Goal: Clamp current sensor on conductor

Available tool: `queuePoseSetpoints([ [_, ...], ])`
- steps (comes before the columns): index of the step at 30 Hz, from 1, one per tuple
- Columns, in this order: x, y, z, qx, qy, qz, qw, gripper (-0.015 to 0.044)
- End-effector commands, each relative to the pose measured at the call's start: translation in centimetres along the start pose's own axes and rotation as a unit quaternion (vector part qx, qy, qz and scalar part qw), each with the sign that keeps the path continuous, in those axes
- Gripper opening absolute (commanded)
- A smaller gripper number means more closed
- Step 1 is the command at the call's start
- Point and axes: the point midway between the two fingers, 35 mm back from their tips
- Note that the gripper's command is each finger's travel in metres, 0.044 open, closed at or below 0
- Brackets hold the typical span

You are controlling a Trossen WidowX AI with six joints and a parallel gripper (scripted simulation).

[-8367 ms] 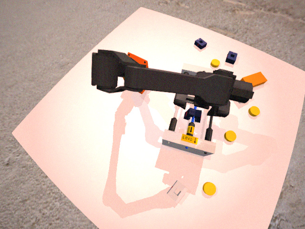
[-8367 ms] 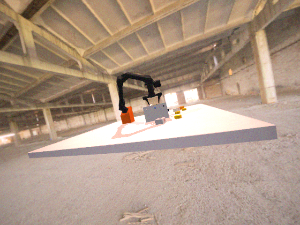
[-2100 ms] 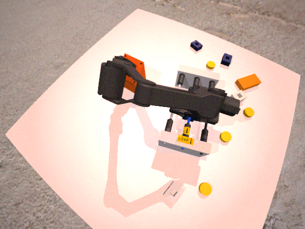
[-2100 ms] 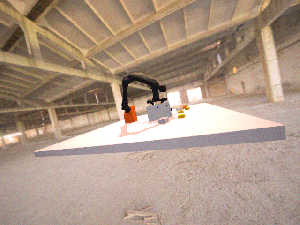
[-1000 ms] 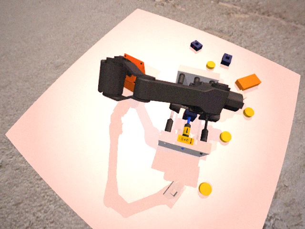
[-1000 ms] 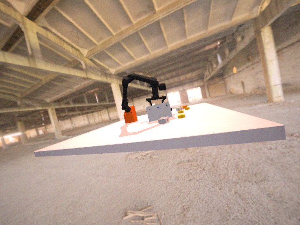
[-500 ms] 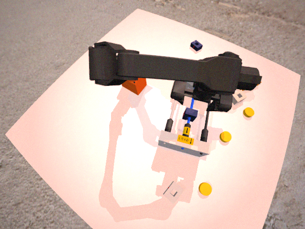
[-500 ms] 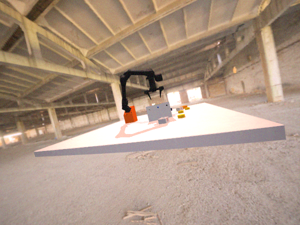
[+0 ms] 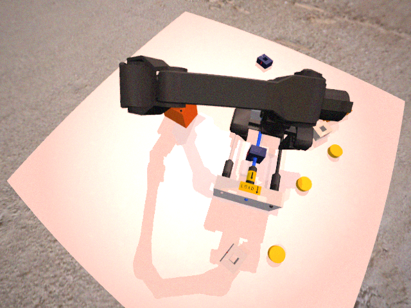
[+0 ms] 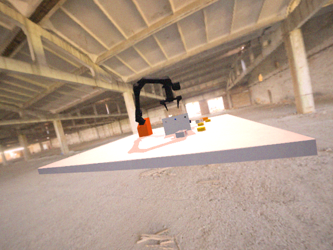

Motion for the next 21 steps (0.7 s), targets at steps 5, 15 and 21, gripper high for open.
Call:
queuePoseSetpoints([
  [5, 0.06, 0.01, 0.06, 0.000, -0.001, -0.001, 1.000, 0.0440],
  [15, 0.06, 0.01, 0.06, 0.000, -0.001, -0.001, 1.000, 0.0440],
  [21, -0.45, 0.44, -0.41, 0.002, -0.025, -0.011, 1.000, 0.0440],
])
Point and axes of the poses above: the point midway between the two fingers, 35 mm back from their tips, its own z axis back along the fingers, its own y axis across the jaws, x = y × z, and after that the axes turned 9 degrees about z, right-handed
